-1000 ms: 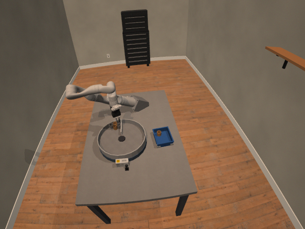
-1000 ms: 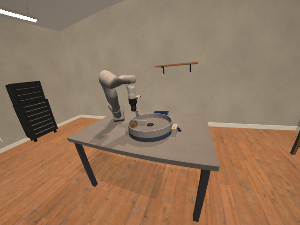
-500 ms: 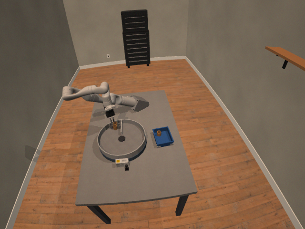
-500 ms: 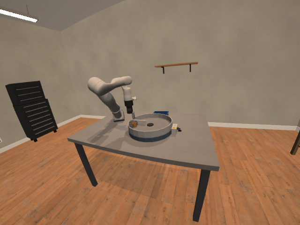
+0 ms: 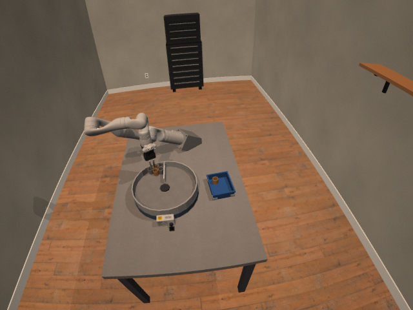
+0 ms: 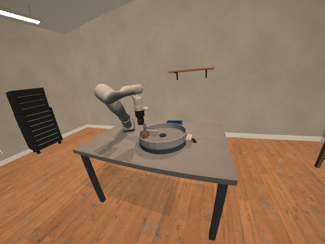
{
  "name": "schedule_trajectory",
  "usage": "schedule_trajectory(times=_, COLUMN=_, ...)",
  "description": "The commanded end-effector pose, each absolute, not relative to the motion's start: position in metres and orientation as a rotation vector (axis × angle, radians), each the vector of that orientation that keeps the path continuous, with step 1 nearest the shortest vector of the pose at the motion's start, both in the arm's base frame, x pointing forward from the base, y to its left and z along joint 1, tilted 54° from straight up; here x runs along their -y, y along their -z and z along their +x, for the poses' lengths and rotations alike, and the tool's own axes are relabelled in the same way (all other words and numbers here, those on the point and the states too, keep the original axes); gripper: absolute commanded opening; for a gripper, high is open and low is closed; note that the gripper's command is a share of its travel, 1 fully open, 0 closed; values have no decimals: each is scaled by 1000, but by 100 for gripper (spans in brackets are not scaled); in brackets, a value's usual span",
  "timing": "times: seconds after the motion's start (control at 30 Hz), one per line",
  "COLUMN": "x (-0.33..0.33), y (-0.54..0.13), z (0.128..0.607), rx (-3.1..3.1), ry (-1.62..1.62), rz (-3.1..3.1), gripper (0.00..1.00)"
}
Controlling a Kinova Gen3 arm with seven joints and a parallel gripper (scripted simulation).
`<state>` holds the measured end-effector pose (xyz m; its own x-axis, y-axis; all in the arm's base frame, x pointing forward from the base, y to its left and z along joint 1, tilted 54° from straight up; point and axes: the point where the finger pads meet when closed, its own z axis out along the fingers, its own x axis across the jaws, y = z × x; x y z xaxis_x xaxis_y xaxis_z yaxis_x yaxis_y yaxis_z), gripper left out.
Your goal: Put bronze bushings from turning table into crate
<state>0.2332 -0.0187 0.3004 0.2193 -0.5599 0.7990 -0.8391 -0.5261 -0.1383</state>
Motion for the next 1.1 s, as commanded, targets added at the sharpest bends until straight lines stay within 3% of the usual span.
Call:
schedule_trajectory(times=0.0, x=18, y=-301, z=233, rx=1306, ry=-1211, rz=2176, gripper=45)
schedule_trajectory(times=1.07, x=37, y=-284, z=248, rx=1316, ry=-1211, rz=2180, gripper=45)
